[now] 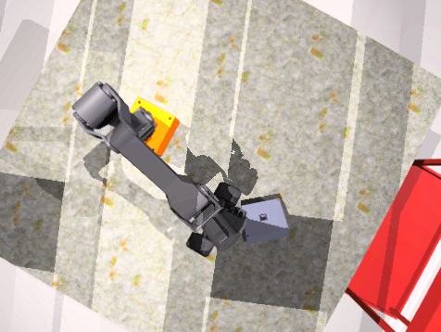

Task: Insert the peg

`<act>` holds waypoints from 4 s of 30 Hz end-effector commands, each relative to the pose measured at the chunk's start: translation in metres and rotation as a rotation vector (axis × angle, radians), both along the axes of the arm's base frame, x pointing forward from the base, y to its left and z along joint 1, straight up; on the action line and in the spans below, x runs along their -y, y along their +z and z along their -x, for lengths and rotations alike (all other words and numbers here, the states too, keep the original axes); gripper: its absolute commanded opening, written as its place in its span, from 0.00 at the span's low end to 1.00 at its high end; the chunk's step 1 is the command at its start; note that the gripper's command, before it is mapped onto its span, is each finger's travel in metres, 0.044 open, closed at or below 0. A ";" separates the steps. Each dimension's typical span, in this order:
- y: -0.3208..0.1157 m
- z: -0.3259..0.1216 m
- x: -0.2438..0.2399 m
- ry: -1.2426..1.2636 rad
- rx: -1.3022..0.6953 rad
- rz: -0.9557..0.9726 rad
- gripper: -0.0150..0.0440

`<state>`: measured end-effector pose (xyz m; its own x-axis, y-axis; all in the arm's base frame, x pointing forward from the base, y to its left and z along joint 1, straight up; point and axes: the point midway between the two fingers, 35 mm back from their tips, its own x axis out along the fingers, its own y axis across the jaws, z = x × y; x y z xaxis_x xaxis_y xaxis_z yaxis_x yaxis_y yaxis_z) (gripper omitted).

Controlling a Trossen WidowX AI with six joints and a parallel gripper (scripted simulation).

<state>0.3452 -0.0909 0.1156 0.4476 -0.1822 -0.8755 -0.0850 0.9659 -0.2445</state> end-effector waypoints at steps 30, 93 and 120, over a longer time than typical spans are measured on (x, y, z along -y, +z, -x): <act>-0.087 0.071 -0.017 -0.482 -0.386 -0.303 1.00; -0.131 0.069 -0.014 -0.481 -0.383 -0.297 0.25; -0.058 0.059 -0.017 -0.404 -0.374 -0.244 0.25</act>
